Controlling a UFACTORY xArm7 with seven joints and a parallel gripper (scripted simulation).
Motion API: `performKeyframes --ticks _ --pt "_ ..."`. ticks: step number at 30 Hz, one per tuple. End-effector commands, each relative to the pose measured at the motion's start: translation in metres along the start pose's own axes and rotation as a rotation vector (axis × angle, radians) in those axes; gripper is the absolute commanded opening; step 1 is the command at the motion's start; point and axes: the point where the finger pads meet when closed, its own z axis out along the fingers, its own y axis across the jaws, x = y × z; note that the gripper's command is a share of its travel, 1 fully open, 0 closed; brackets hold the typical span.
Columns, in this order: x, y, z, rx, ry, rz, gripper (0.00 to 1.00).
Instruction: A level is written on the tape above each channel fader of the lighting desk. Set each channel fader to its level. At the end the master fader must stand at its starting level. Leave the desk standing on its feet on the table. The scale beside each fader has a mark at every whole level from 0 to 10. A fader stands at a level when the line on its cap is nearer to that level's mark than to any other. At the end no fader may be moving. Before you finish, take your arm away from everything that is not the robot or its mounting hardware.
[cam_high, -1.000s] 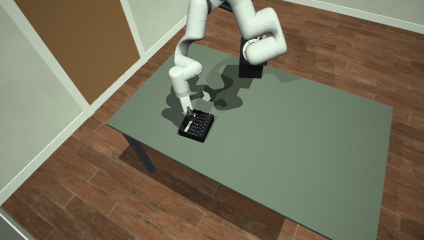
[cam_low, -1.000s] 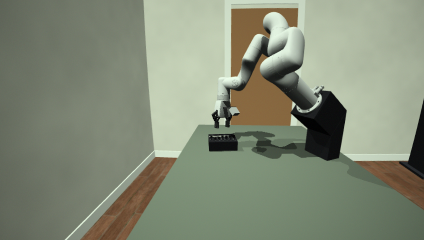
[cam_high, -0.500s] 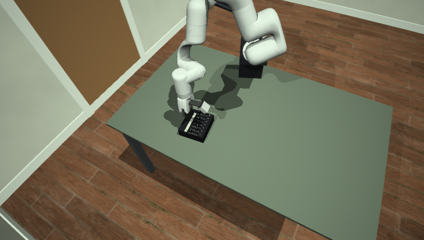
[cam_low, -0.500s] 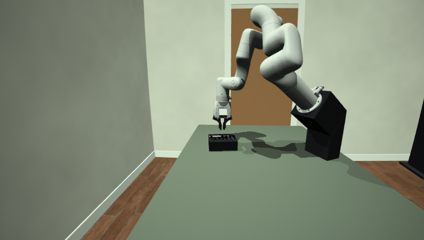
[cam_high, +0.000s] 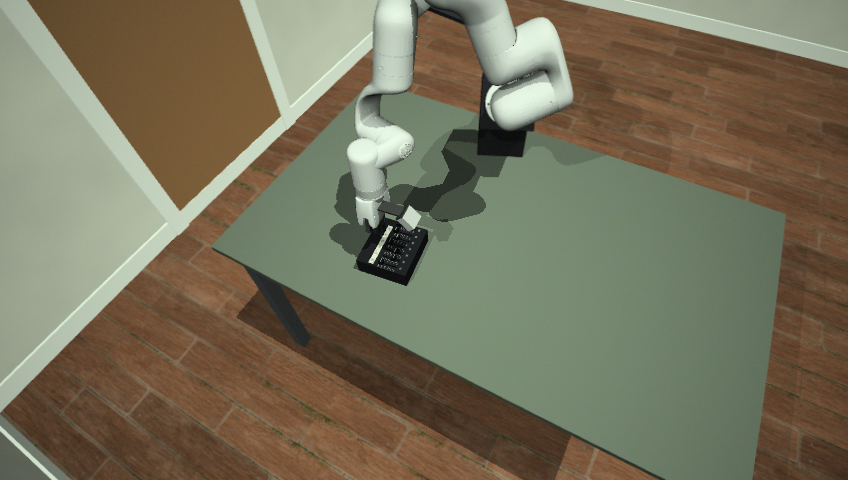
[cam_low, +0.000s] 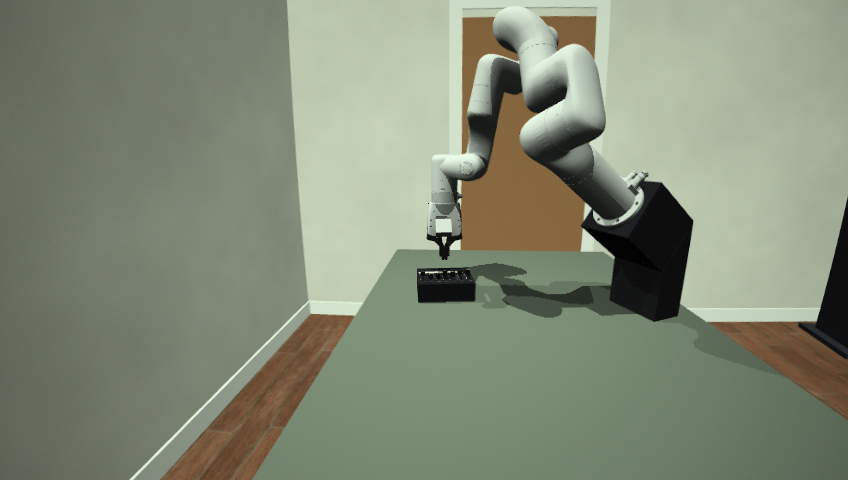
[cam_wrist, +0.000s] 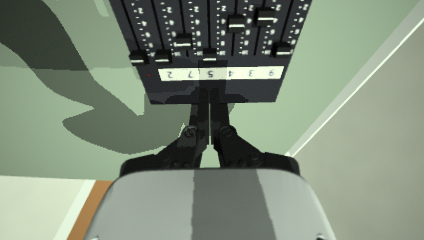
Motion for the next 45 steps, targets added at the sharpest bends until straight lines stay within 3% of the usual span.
performKeyframes --ticks 1,45 --pt "-0.001 0.0 -0.001 -0.001 -0.002 0.0 0.0" --pt "-0.001 0.001 0.014 -0.001 -0.002 0.0 0.0"
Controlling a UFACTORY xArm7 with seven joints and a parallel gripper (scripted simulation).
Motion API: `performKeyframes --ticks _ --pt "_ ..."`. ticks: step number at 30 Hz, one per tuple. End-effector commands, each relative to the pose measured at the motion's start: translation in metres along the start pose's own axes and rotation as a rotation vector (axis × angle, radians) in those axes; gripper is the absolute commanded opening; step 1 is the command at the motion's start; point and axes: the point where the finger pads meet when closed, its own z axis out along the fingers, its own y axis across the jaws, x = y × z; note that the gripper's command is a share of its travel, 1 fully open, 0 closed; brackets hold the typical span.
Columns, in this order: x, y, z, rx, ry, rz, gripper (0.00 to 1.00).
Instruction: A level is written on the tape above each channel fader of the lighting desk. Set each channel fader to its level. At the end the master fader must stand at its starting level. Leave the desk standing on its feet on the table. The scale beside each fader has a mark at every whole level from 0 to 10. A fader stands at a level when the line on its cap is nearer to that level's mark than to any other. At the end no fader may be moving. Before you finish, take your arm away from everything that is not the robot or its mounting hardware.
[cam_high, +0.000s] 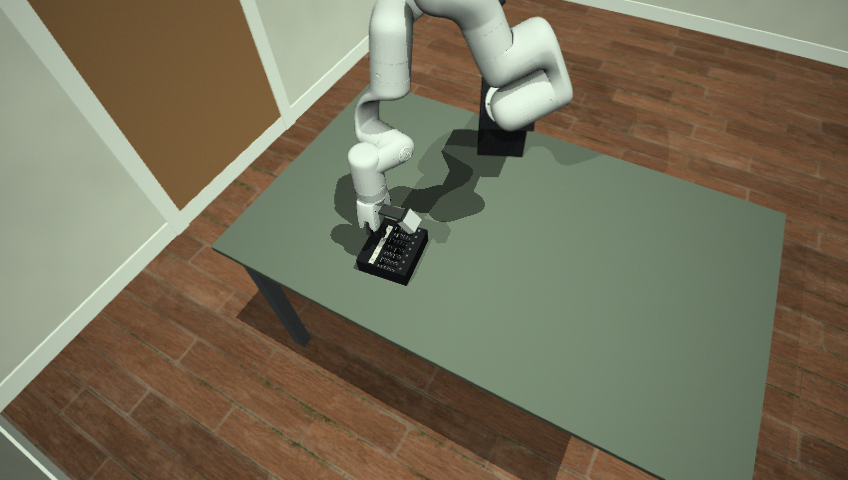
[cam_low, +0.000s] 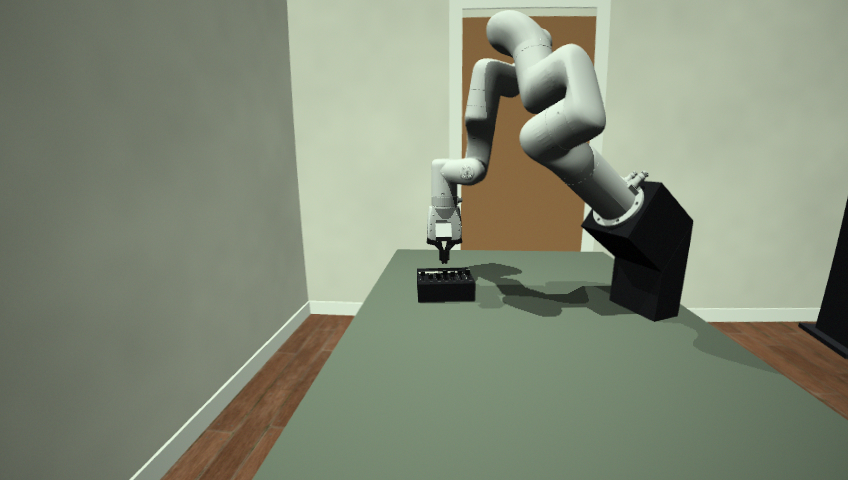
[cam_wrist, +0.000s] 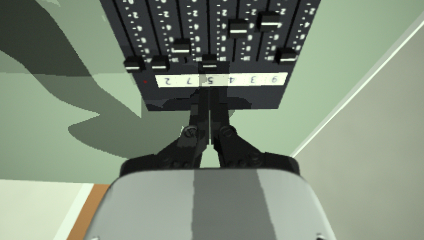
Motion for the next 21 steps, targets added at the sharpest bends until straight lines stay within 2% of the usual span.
performKeyframes --ticks 1,21 --pt "-0.0011 0.0005 0.0027 -0.001 -0.002 0.0 0.0" --pt "-0.001 0.0006 0.0113 -0.001 -0.002 0.0 0.0"
